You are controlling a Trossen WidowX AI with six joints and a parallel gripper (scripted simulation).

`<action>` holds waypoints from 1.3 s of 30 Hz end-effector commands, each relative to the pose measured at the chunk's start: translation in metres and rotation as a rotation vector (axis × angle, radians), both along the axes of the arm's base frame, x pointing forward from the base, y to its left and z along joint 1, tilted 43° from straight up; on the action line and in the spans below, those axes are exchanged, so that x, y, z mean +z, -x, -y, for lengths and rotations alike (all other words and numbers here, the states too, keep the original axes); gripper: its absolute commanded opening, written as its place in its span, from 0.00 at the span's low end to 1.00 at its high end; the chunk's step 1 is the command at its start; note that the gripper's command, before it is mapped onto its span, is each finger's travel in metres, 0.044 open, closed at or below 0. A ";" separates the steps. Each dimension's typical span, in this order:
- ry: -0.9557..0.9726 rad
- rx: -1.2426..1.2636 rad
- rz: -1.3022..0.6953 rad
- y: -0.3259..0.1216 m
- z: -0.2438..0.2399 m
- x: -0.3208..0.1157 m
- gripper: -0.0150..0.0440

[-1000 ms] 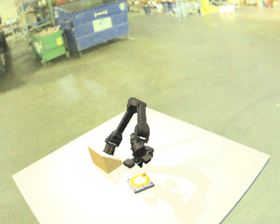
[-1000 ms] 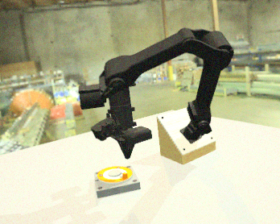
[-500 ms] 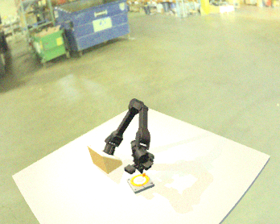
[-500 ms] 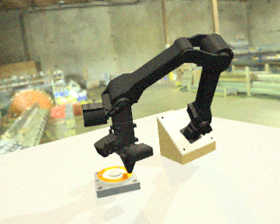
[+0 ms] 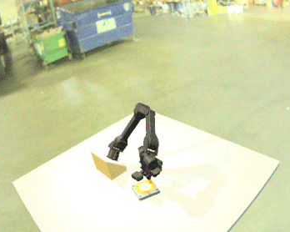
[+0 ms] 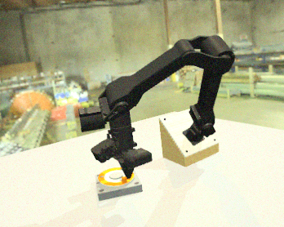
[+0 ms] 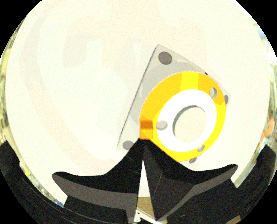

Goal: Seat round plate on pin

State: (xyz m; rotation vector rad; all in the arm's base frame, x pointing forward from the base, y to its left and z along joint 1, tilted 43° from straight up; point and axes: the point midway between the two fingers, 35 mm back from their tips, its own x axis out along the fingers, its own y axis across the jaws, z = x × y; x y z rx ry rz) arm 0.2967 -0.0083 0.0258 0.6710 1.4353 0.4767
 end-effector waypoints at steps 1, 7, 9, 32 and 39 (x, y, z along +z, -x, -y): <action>-0.002 0.000 0.007 -0.007 -0.001 0.001 0.25; -0.002 0.000 0.007 -0.013 -0.001 0.002 0.25; -0.002 0.000 0.007 -0.016 -0.001 0.002 0.25; -0.001 0.000 0.008 -0.041 0.010 -0.002 0.25; -0.001 0.000 0.009 -0.047 0.016 -0.006 0.25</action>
